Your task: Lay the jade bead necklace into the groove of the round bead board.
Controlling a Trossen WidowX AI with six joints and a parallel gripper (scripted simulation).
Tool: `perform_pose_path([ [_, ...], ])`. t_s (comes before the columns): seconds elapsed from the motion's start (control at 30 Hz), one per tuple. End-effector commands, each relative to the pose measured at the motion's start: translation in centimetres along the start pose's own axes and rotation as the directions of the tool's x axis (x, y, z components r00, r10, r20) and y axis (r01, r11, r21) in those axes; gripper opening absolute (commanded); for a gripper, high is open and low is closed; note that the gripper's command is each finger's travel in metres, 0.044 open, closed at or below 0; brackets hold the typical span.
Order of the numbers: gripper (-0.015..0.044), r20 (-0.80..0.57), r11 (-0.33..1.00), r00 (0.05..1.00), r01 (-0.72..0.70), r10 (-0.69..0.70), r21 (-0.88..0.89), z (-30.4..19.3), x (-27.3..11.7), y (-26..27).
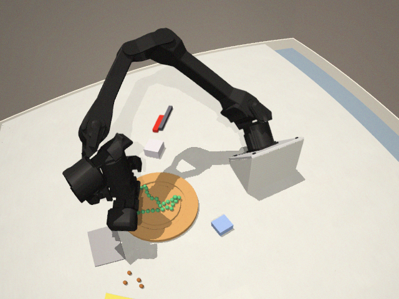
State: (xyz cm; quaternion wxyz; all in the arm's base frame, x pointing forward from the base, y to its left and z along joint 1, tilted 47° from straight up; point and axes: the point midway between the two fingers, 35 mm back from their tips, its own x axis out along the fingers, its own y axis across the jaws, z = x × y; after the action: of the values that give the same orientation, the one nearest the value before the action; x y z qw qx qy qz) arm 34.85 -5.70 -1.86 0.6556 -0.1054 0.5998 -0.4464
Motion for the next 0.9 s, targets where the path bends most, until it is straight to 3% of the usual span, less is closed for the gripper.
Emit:
perform_pose_path([
  [0.0,0.0000,-0.001,1.000,1.000,0.003,-0.003,0.000,0.28,0.08,0.57],
  [0.43,0.0000,-0.001,1.000,1.000,0.003,-0.003,0.000,0.28,0.89,0.56],
  [0.87,0.0341,-0.001,1.000,1.000,-0.002,0.002,0.007,0.35,0.54,0.56],
])
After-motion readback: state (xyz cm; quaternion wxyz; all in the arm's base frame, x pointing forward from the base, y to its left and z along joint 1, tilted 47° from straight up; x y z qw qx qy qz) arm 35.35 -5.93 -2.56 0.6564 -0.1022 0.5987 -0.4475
